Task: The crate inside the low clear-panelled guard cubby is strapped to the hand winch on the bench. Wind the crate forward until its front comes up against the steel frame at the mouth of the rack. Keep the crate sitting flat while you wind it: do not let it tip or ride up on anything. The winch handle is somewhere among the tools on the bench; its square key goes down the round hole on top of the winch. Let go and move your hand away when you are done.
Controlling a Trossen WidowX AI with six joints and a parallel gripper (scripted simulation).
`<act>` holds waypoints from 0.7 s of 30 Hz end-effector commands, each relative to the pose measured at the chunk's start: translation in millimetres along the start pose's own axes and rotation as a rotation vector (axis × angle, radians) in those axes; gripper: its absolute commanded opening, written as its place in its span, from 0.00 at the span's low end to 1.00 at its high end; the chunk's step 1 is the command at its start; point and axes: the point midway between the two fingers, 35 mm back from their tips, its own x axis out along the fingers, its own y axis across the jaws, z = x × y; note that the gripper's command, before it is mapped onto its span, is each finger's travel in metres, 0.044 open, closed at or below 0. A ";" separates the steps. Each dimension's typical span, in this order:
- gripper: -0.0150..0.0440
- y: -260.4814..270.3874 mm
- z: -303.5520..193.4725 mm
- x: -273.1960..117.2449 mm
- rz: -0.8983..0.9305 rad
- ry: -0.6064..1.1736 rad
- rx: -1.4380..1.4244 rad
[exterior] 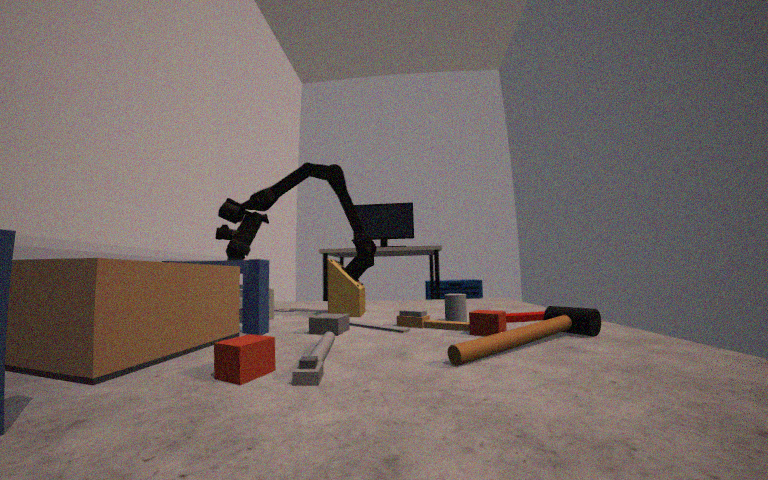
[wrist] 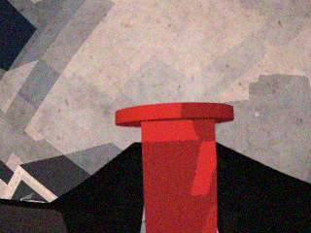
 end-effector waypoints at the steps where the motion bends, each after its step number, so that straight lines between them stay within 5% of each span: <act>1: 0.25 17.6 14.3 7.6 0.021 -0.019 -0.034; 21: 0.25 44.0 29.1 14.0 0.024 -0.019 -0.035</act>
